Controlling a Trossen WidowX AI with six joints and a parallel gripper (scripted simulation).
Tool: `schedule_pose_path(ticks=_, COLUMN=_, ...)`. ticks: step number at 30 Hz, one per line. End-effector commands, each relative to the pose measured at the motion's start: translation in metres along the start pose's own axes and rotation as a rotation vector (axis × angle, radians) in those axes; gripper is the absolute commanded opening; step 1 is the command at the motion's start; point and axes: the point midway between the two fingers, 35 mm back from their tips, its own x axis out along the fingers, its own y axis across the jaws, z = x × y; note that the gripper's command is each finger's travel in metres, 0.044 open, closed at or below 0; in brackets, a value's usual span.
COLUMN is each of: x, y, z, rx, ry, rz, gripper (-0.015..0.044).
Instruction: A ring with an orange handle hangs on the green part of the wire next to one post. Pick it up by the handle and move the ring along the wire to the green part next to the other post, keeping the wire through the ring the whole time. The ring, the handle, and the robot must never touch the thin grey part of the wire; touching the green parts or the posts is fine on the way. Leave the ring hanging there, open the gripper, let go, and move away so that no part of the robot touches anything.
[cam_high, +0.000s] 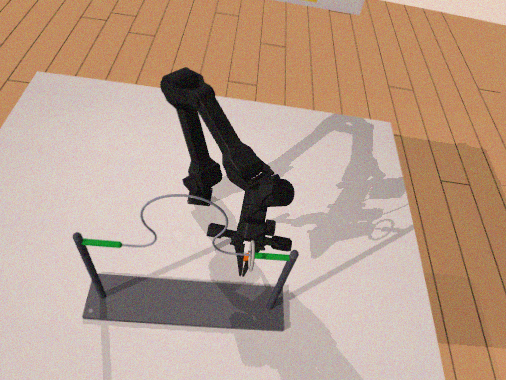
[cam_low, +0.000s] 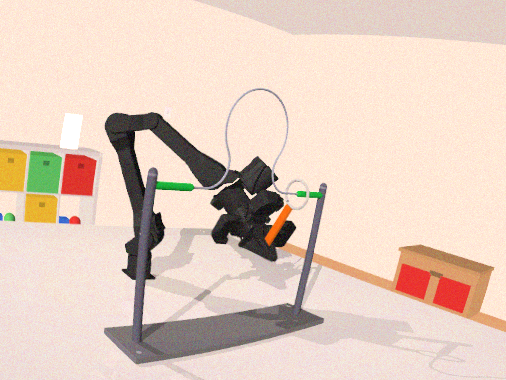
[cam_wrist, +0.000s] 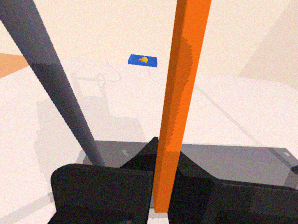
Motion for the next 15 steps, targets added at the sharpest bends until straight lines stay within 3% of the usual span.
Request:
schedule_pose_path(ticks=1, x=-0.001, y=0.004, z=0.0, rx=0.004, ry=-0.002, rz=-0.004, gripper=-0.015)
schedule_pose_path(ticks=15, x=-0.002, y=0.017, z=0.0, rx=0.005, ry=-0.004, rz=-0.005, gripper=-0.015)
